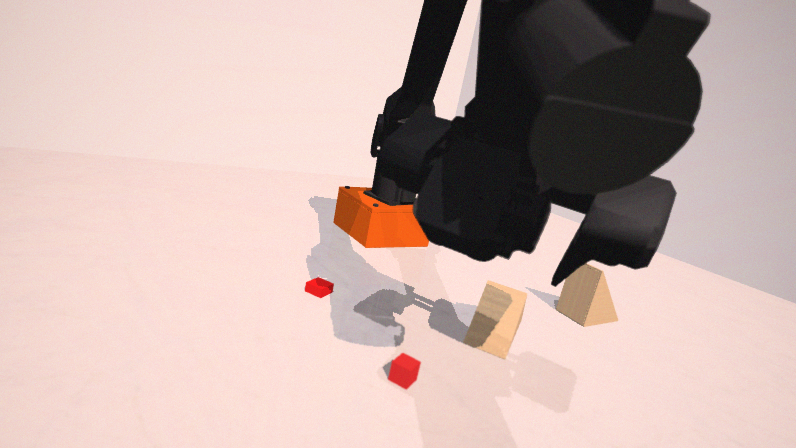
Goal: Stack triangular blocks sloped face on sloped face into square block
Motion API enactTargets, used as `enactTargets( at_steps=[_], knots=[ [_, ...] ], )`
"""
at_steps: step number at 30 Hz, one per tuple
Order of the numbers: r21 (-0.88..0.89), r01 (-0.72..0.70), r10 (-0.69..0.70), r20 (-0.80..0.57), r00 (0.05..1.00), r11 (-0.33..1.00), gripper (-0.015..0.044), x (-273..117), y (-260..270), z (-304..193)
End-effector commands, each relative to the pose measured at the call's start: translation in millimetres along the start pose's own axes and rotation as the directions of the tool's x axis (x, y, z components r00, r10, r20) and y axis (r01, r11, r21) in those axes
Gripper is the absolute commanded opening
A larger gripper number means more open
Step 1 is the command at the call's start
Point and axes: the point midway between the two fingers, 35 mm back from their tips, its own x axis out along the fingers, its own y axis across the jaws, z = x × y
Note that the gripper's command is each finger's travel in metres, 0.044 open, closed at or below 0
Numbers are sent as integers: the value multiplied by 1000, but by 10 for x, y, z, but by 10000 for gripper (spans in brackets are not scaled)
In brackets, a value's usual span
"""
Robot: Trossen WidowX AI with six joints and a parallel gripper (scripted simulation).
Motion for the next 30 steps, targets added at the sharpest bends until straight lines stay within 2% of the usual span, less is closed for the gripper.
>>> enactTargets(
  at_steps=[1,17,30],
  knots=[
    [-10,-12,11,-21,1000,1000,440,15,53,-26],
    [-112,4,-10,-47,999,994,440,992,53,-89],
    [-116,5,-11,-48,999,993,440,1050,45,-122]
  ],
)
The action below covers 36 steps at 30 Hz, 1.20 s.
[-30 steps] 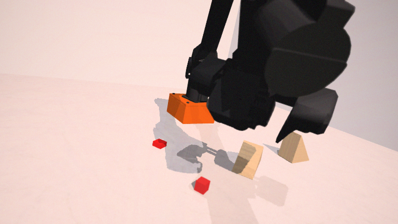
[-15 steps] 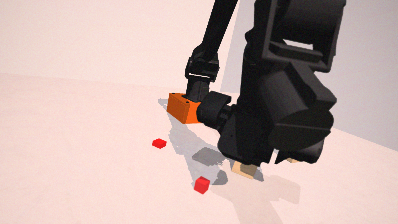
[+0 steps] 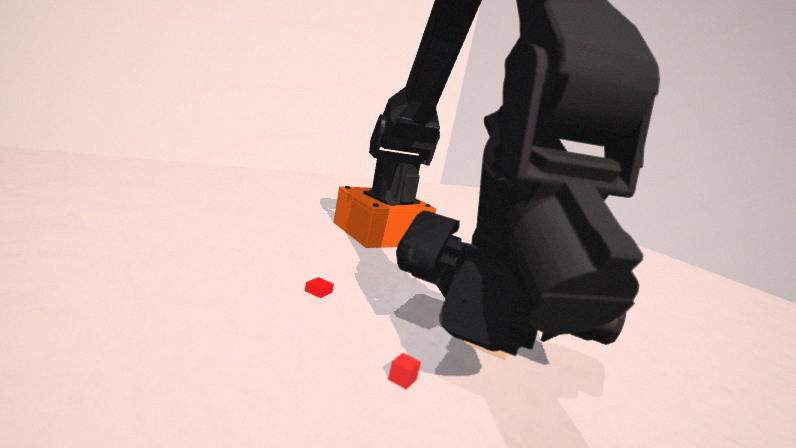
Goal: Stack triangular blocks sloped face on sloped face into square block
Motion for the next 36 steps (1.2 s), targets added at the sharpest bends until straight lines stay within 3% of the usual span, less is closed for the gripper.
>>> enactTargets(
  at_steps=[1,4,15,22,26,36],
  knots=[
    [-5,-7,7,-1,1000,1000,440,8,9,-10],
    [-5,-7,7,-1,1000,1000,440,8,9,-10],
    [-1,0,0,0,1000,1000,151,6,-2,-4],
    [-1,0,0,0,1000,1000,105,6,-2,-4],
    [-1,0,0,0,1000,1000,0,-1,-1,-8],
    [-1,-1,1,1,1000,1000,0,-371,19,-231]
  ],
)
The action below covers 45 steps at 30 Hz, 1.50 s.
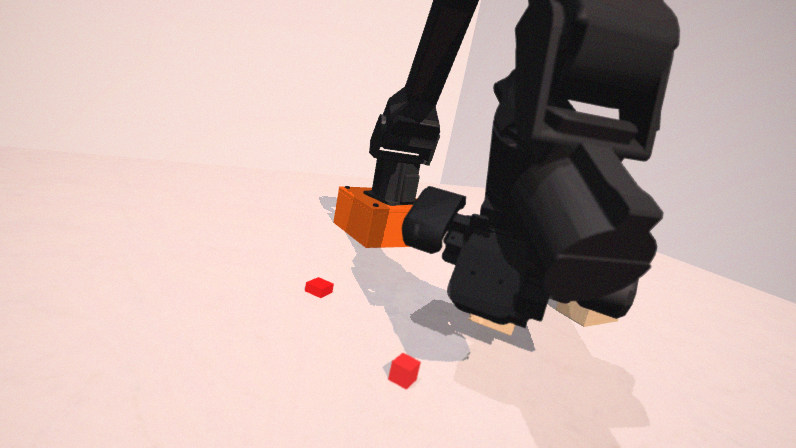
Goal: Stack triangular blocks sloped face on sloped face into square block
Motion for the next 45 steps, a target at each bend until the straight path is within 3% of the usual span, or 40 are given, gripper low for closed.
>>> enactTargets(
  at_steps=[1,12,21,33,45],
  knots=[
    [-3,-7,7,11,1000,1000,0,-215,15,-123],
    [-3,-8,8,10,1000,1000,0,-610,-14,-440],
    [4,3,-3,25,1000,1000,0,-581,-16,-423],
    [237,32,-101,282,954,971,0,-494,-26,-499],
    [422,-145,-118,537,835,895,0,-484,-7,-562]
  ],
)
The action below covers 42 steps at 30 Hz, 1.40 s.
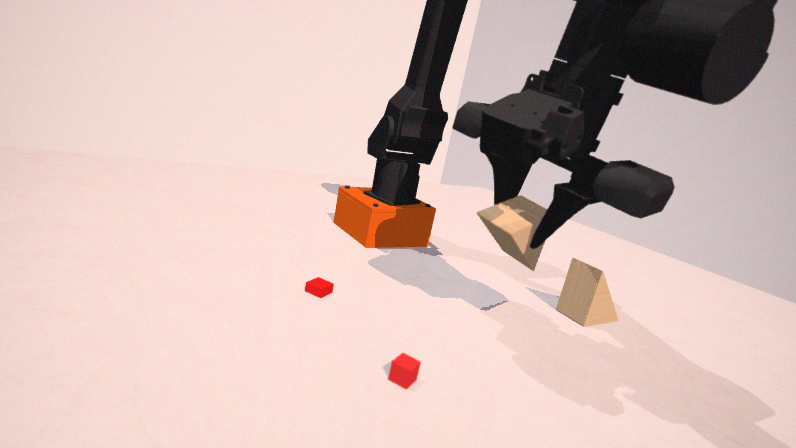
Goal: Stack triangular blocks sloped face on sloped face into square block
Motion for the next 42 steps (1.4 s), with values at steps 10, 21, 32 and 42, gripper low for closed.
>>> enactTargets(
  at_steps=[10,21,32,42],
  knots=[
    [241,-181,123,237,964,954,0,-80,5,-43],
    [240,-182,125,233,964,954,0,-130,89,-165],
    [238,-184,130,224,966,954,0,-281,309,-595],
    [237,-183,131,218,967,954,0,-400,440,-1027]
  ],
)
